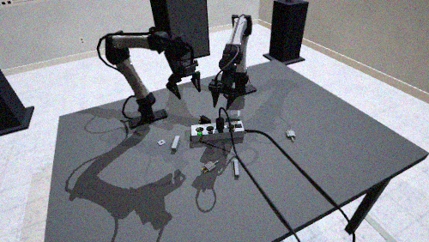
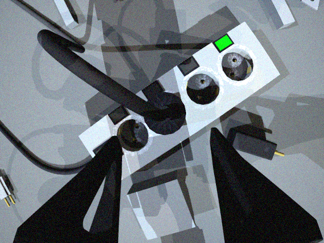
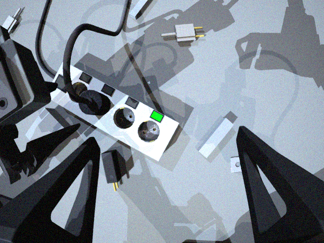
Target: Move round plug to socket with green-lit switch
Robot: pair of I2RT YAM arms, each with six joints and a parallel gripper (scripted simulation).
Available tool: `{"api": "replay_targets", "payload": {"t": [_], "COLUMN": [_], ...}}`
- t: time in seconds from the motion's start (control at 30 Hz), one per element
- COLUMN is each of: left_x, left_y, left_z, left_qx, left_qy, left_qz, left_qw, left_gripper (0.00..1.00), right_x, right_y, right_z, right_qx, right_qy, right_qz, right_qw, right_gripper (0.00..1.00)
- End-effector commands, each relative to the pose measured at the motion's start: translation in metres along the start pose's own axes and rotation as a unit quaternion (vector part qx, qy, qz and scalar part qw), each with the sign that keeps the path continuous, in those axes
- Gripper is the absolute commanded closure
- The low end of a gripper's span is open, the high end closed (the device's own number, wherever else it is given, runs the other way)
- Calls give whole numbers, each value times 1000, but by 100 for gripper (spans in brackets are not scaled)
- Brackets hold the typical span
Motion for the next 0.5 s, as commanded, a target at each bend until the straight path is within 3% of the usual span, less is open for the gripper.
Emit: {"api": "replay_targets", "payload": {"t": [0.0,0.23,0.47], "left_x": [7,16,23], "left_y": [-2,5,12], "left_z": [3,29,54], "left_qx": [-29,-102,-159], "left_qy": [72,222,306], "left_qz": [22,53,53], "left_qw": [997,968,937], "left_gripper": [37,37,37], "right_x": [10,17,-2], "right_y": [-1,23,75], "right_z": [0,-15,-26], "right_qx": [27,88,157], "right_qy": [9,-24,-124], "right_qz": [-27,-43,-27], "right_qw": [999,995,979], "right_gripper": [0,0,0]}}
Point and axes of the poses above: on each arm, the point where the finger pads meet when closed, its own y axis out along the fingers, its own z axis across the jaws, x = y × z, the point moved 9 cm from there along -y, back along the fingers, and after that the axes turned 1 degree about y, right-handed, at the moved point
